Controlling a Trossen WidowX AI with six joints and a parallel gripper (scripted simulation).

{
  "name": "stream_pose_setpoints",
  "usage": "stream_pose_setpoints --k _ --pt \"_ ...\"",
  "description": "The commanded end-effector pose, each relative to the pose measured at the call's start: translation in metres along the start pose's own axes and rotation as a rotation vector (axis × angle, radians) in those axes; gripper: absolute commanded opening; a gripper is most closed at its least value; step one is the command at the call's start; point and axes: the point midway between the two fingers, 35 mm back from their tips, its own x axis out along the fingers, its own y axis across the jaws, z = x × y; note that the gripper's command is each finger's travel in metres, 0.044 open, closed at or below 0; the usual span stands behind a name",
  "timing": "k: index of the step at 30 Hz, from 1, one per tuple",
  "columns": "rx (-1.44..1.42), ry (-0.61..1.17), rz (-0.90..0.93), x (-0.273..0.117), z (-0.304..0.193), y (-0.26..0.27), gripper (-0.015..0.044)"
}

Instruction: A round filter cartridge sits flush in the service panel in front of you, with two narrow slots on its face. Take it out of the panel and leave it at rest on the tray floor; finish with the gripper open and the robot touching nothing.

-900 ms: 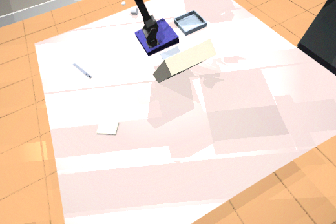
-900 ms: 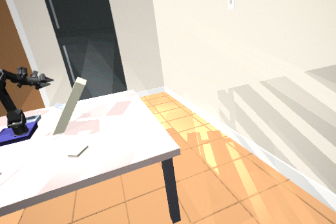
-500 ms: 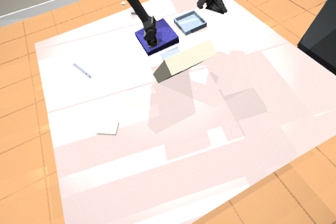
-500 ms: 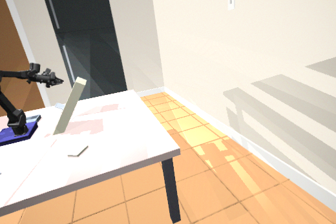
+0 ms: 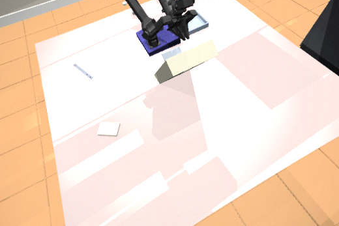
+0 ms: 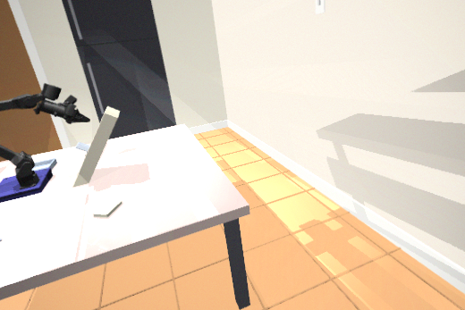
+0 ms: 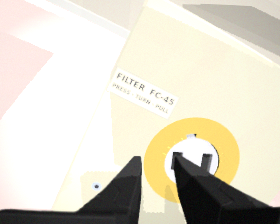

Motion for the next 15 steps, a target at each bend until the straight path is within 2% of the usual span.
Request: stream_pose_setpoints --k 1,15 --pt "0.048 0.035 -0.027 -0.0148 -0.0235 -0.0306 0.0092" --pt "0.051 0.036 -0.029 -0.0087 -0.0242 -0.0321 0.0092"
